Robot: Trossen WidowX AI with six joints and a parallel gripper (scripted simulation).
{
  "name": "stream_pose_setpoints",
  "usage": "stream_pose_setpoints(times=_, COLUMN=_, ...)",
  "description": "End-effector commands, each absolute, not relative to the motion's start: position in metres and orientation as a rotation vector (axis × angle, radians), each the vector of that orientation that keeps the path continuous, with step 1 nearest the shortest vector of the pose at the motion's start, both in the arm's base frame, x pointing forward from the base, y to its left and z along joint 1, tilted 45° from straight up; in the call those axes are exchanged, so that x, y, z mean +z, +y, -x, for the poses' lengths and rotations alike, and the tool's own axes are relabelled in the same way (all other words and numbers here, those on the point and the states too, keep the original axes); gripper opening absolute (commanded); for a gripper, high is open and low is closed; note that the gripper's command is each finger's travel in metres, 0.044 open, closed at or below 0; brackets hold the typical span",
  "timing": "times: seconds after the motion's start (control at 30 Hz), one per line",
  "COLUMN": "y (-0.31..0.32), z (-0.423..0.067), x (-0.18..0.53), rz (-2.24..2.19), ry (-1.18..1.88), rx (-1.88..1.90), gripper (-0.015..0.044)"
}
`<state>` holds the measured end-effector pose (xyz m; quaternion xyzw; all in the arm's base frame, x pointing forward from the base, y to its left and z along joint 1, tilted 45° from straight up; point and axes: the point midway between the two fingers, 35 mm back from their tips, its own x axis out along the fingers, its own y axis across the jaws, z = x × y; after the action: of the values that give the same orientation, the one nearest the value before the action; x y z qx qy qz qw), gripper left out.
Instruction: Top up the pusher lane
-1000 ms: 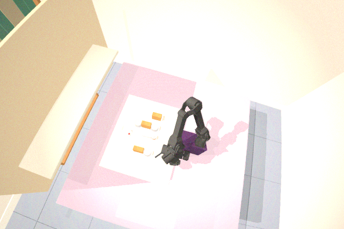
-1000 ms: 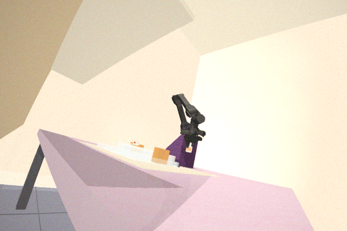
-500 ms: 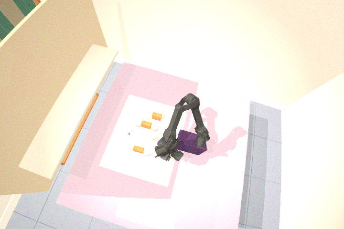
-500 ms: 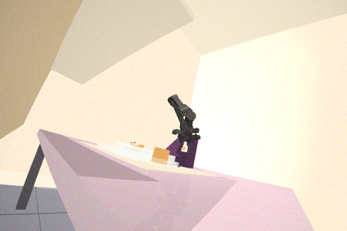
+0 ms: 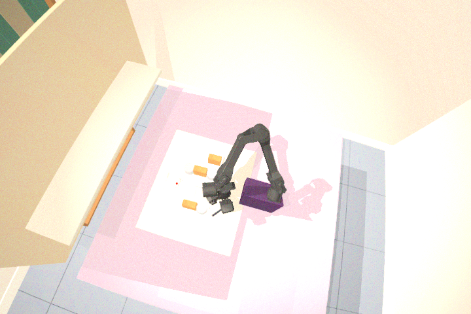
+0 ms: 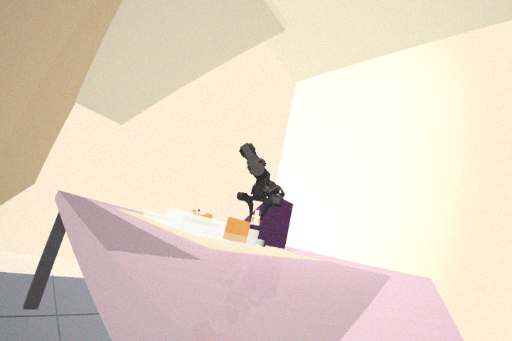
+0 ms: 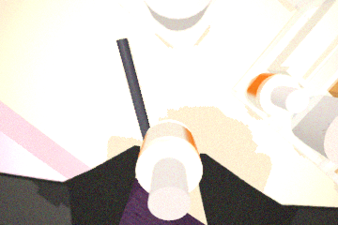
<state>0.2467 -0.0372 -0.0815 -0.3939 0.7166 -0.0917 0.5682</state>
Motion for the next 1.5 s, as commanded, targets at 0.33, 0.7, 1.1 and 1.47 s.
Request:
stream_pose_setpoints(times=0.33, y=-0.097, z=-0.283, x=-0.058, rz=0.578, ry=1.503, rx=-0.66, gripper=0.0)
stream_pose_setpoints(times=0.7, y=-0.101, z=-0.283, x=-0.063, rz=0.578, ry=1.503, rx=-0.66, gripper=0.0)
stream_pose_setpoints(times=1.1, y=-0.115, z=-0.283, x=-0.075, rz=0.579, ry=1.503, rx=-0.661, gripper=0.0)
stream_pose_setpoints(times=1.47, y=-0.115, z=-0.287, x=-0.076, rz=0.579, ry=1.503, rx=-0.661, gripper=0.0)
